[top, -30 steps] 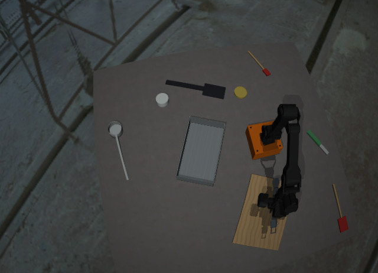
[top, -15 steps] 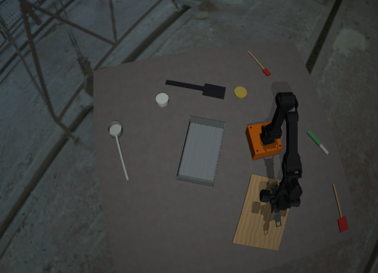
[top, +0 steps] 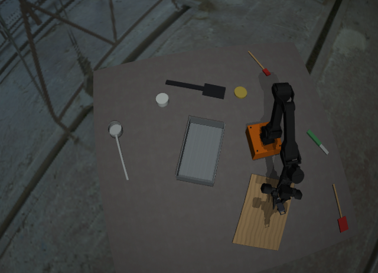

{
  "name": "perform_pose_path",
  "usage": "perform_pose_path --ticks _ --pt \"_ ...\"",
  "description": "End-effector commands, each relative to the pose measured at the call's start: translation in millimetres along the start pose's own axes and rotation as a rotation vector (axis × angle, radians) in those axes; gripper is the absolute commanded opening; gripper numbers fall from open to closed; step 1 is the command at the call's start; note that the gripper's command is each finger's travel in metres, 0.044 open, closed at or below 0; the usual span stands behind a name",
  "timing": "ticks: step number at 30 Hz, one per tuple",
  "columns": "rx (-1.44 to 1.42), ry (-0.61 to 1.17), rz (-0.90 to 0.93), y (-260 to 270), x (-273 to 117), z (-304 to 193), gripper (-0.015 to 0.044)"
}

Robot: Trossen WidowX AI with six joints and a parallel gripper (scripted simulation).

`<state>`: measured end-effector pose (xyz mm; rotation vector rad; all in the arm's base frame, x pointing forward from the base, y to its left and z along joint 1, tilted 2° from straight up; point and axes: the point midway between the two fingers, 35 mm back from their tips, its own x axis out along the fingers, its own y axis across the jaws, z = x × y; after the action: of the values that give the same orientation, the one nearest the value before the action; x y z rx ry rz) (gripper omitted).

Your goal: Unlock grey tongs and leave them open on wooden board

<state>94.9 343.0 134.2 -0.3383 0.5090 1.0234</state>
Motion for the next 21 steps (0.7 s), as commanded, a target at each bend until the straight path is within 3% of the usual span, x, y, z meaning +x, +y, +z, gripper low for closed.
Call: perform_pose_path --ticks 1,9,21 --pt "0.016 -0.086 -0.006 -2.5 -9.8 5.6 -0.015" --pt "0.051 -0.222 -0.01 -7.2 -27.3 6.5 -0.015" --pt "0.052 -0.225 -0.01 -7.3 -27.8 6.5 -0.015"
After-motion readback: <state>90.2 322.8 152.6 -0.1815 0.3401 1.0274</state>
